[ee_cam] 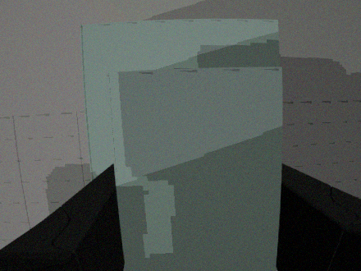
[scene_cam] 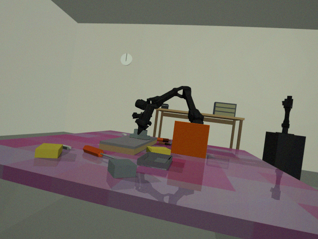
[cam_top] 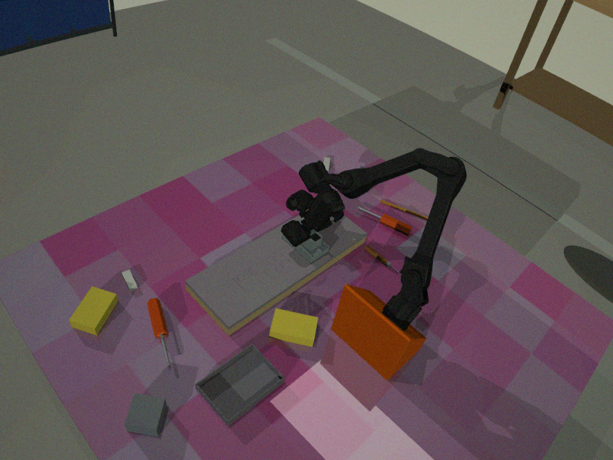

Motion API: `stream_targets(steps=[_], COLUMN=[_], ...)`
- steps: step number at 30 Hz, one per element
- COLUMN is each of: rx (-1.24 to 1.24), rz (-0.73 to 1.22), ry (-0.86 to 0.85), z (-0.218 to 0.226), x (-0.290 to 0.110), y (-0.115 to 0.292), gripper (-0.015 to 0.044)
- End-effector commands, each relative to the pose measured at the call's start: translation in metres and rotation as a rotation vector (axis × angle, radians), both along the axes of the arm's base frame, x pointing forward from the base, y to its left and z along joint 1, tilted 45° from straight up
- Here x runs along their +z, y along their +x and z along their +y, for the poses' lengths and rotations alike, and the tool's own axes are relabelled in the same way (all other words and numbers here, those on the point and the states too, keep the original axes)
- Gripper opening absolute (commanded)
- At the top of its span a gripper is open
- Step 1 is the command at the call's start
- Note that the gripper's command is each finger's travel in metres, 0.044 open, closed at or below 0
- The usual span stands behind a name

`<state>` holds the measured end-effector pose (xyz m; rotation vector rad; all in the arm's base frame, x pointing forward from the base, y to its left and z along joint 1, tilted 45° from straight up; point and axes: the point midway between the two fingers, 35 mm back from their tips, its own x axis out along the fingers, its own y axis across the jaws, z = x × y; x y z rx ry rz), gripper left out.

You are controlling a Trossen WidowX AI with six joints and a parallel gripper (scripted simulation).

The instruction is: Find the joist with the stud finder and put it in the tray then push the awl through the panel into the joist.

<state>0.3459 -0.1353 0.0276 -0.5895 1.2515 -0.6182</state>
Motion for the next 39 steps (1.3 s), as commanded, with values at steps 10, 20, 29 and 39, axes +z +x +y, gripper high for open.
stream_targets(steps=[10,20,29,39], rx=[-0.003,-0.003,-0.003,-0.003], rz=[0.001,0.001,0.001,0.001], ry=[-0.003,-0.004,-0.005,-0.006], z=[-0.019,-0.034,-0.047,-0.062], x=[0.019,0.034,0.048,0.063], y=[-0.003,-0.005,-0.007,-0.009], gripper=[0.0000,0.0000,0.0000,0.0000])
